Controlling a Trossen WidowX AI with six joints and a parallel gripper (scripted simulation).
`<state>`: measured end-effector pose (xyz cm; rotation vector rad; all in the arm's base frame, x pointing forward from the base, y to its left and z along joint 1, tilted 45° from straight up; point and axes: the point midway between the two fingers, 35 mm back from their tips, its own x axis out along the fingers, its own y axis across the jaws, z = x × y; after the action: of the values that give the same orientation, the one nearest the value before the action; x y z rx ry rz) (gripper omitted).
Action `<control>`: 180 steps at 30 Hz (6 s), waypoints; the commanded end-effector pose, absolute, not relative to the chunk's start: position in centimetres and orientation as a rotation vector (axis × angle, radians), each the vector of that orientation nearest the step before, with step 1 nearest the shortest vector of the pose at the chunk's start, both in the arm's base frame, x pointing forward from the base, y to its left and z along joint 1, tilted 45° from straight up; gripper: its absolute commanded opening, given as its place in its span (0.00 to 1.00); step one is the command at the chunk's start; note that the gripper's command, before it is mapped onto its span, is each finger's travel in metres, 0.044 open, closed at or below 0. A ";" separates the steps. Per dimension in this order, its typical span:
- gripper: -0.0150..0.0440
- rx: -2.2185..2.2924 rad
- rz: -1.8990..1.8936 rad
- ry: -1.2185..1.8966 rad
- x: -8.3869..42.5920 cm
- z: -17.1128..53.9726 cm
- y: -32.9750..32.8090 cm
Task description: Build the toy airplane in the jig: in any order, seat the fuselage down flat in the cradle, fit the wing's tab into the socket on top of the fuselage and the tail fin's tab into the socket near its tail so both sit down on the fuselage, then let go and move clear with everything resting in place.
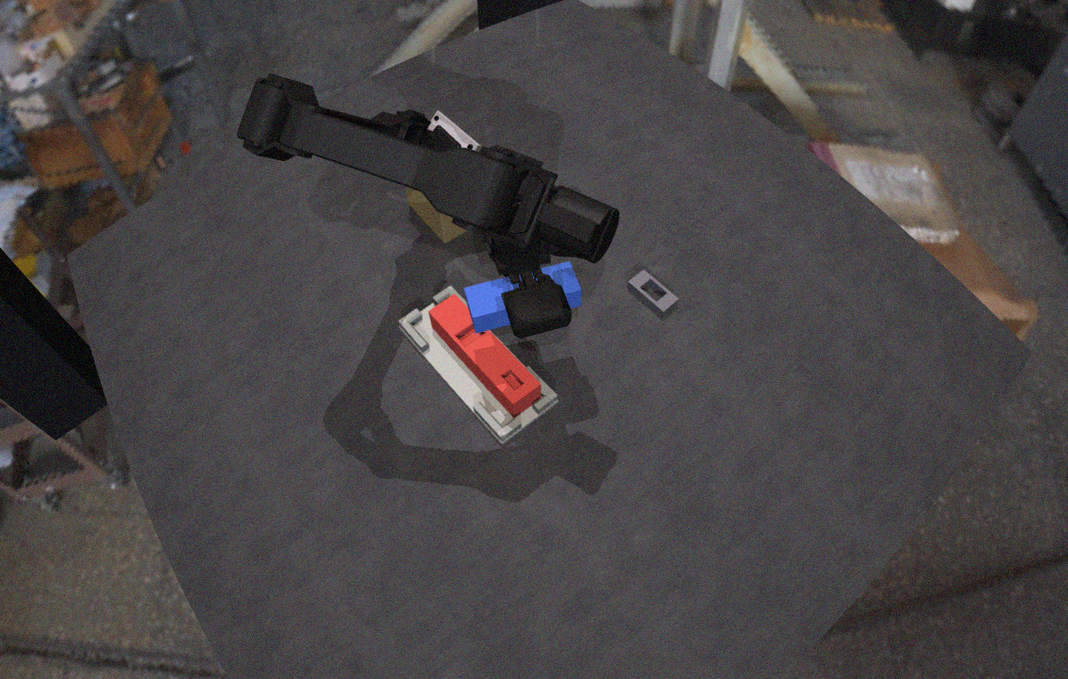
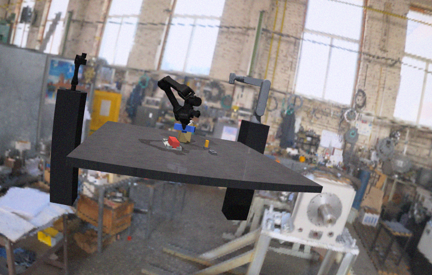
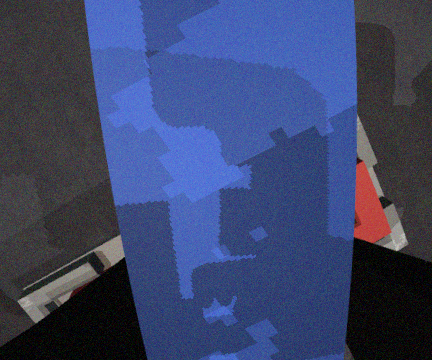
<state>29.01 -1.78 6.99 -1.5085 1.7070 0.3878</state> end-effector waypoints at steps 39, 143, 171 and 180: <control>0.59 -1.813 0.758 1.726 24.6 9.2 -7.0; 1.00 -0.528 -0.681 1.408 25.1 12.4 -3.6; 1.00 -0.517 -0.670 1.412 18.2 -7.6 11.7; 1.00 -0.518 -0.672 1.411 18.2 -10.5 8.7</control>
<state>18.19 9.41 -9.98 -0.5096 1.4117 -0.6710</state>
